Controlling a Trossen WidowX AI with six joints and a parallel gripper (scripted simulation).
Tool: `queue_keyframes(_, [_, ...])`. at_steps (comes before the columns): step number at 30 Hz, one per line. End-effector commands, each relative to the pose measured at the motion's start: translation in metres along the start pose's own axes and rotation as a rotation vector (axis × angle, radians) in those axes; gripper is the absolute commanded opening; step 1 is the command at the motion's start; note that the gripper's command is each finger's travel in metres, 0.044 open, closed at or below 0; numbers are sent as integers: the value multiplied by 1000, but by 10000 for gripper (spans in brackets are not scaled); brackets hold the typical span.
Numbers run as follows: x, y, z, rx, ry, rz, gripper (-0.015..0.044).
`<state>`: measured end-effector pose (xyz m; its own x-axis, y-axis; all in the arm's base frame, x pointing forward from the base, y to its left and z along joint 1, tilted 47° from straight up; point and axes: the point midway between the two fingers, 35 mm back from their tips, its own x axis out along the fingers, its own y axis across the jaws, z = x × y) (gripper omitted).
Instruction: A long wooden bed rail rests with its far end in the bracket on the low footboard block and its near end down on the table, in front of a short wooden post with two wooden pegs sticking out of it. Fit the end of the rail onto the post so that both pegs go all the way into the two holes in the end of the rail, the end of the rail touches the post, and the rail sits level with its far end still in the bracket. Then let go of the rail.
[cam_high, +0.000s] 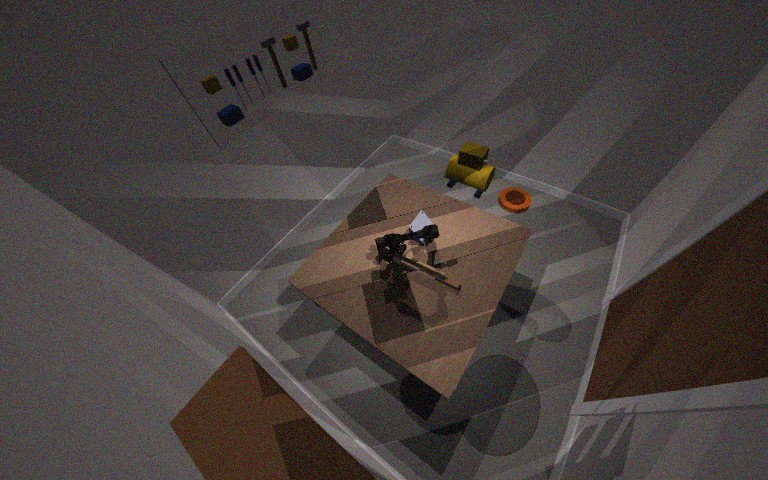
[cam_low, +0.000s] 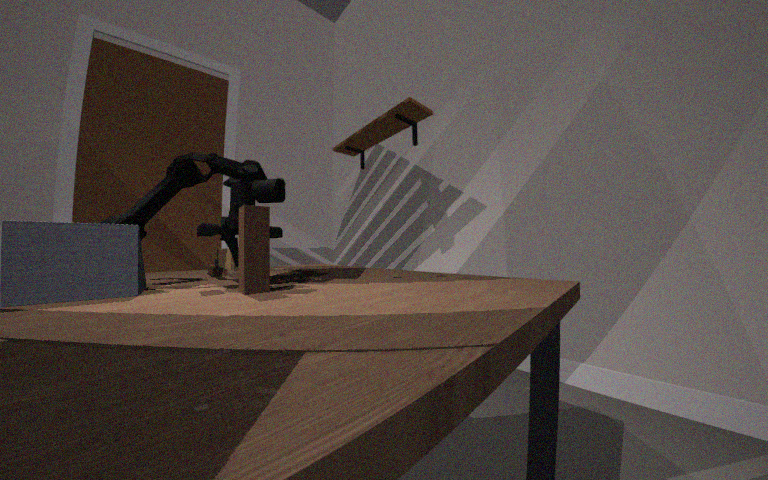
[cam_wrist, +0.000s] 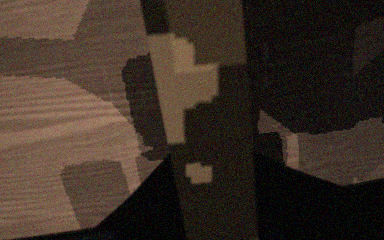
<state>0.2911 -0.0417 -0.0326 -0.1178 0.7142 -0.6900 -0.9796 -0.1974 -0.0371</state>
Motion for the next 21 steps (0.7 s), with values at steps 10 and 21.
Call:
queue_keyframes(10, [-3,-1,-6,-2,6,-10,0])
queue_keyframes(21, [-3,-1,-10,-2,6,-10,0])
